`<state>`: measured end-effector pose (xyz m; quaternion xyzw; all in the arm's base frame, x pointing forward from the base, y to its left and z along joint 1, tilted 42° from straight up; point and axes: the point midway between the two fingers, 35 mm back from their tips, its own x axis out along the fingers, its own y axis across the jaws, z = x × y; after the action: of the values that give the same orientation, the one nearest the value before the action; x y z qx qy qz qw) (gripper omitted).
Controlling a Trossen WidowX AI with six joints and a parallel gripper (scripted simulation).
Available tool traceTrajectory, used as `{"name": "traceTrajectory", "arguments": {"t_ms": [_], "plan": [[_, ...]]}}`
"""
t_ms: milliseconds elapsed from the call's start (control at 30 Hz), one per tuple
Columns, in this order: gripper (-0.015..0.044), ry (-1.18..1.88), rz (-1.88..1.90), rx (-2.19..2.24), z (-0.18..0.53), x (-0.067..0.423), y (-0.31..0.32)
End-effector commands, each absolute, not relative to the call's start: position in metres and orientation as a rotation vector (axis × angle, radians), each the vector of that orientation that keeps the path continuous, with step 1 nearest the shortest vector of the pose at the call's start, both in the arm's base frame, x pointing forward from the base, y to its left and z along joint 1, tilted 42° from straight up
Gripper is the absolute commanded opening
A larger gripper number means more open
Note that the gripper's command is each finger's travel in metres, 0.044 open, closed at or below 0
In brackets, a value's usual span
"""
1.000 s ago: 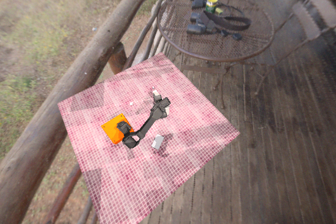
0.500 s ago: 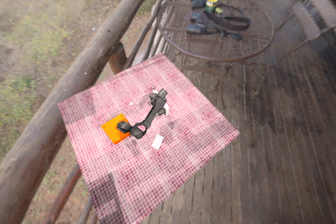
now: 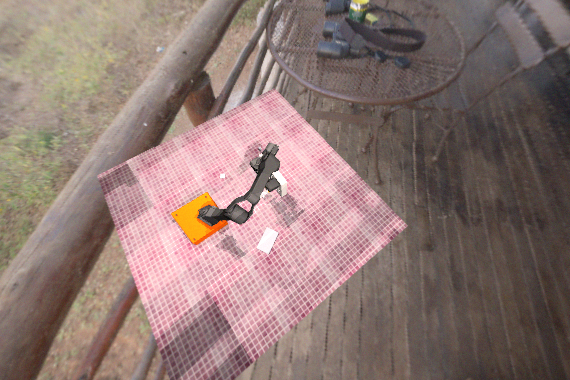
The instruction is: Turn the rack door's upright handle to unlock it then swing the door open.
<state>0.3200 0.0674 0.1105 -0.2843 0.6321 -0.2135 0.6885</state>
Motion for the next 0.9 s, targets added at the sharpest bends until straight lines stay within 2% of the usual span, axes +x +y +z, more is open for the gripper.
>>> {"name": "traceTrajectory", "arguments": {"t_ms": [0,867], "plan": [[0.0298,1.414,-0.483,-0.641,0.107,0.322,0.064],[0.0298,1.412,-0.483,-0.641,0.075,0.327,0.036]]}}
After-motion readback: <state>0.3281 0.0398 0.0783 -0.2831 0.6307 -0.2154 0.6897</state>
